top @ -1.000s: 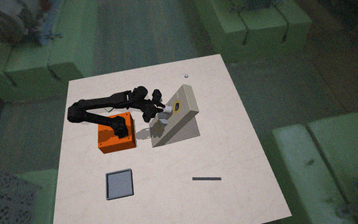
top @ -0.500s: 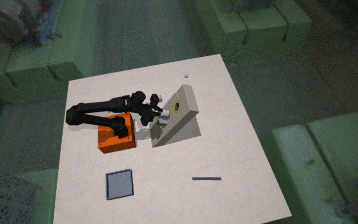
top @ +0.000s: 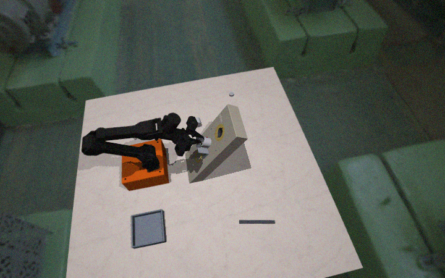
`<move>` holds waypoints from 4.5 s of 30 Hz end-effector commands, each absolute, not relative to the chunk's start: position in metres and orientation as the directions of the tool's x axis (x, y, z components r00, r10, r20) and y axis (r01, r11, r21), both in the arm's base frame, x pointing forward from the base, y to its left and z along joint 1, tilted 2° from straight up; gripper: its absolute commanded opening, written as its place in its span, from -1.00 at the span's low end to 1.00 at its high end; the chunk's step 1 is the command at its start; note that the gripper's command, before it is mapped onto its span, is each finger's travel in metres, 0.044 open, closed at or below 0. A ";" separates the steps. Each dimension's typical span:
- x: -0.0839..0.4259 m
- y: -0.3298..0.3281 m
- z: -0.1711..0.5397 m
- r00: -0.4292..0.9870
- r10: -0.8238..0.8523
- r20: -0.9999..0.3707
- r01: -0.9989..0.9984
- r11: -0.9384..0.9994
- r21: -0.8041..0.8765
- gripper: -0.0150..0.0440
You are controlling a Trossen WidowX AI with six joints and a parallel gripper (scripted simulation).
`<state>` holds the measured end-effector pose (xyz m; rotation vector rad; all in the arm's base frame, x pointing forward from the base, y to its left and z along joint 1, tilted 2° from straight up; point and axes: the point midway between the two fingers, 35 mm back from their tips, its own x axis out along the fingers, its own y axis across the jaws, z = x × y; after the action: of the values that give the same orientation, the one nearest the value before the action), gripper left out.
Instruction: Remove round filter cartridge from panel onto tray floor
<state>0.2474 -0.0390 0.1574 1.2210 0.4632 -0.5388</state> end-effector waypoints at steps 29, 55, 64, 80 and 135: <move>0.274 -0.039 0.256 0.720 -0.124 -0.683 0.621 0.555 0.554 0.54; 0.247 -0.030 0.166 0.472 -0.087 -0.877 0.163 0.987 -0.009 0.54; 0.255 -0.032 0.153 0.472 -0.087 -0.877 0.163 0.987 -0.010 0.54; 0.266 -0.034 0.130 0.473 -0.087 -0.877 0.163 0.987 -0.010 0.54; 0.243 -0.052 0.231 0.466 -0.088 -0.880 0.168 0.986 -0.010 -0.49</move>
<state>0.2432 -0.0429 0.2300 0.0848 1.0756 -0.1613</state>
